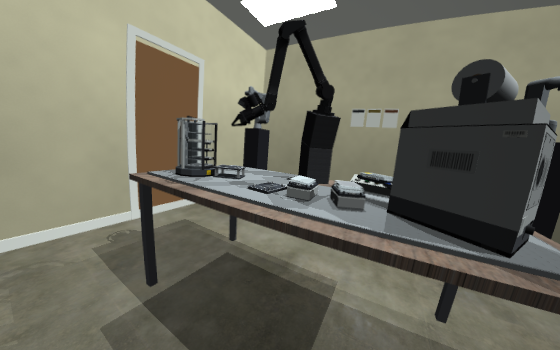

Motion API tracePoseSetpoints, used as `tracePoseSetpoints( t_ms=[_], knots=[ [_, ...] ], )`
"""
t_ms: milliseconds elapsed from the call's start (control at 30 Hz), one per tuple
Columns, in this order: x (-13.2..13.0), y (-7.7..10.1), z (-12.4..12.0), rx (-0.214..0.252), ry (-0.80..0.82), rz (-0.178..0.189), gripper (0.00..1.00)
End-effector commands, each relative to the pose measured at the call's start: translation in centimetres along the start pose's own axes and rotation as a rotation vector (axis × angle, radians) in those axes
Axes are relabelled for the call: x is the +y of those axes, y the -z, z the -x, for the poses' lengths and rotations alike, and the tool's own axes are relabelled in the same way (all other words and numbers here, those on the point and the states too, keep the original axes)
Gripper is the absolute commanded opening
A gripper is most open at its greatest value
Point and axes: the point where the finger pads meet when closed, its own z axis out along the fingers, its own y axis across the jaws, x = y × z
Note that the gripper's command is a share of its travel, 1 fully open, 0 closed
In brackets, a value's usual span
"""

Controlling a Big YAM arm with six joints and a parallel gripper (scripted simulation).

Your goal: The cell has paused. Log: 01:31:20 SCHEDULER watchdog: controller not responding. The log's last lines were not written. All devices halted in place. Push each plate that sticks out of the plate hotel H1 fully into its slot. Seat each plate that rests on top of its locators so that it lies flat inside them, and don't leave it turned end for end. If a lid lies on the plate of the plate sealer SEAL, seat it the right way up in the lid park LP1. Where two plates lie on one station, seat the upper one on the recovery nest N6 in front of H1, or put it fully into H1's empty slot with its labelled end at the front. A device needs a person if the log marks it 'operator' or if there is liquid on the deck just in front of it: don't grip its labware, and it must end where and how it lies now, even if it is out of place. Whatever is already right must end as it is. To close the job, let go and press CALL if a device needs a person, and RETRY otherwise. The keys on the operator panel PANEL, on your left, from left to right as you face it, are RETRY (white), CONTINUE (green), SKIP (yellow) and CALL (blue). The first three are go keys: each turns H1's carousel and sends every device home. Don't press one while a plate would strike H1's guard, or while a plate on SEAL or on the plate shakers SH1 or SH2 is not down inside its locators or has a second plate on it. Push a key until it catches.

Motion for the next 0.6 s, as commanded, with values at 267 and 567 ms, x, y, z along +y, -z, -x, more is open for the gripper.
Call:
tracePoseSetpoints(
  t_ms=[267,567],
  knots=[
    [1.3,0.3,1.0,0.042,0.043,0.031,0.0],
    [4.4,0.8,1.2,0.225,0.156,0.106,0.0]
  ],
)
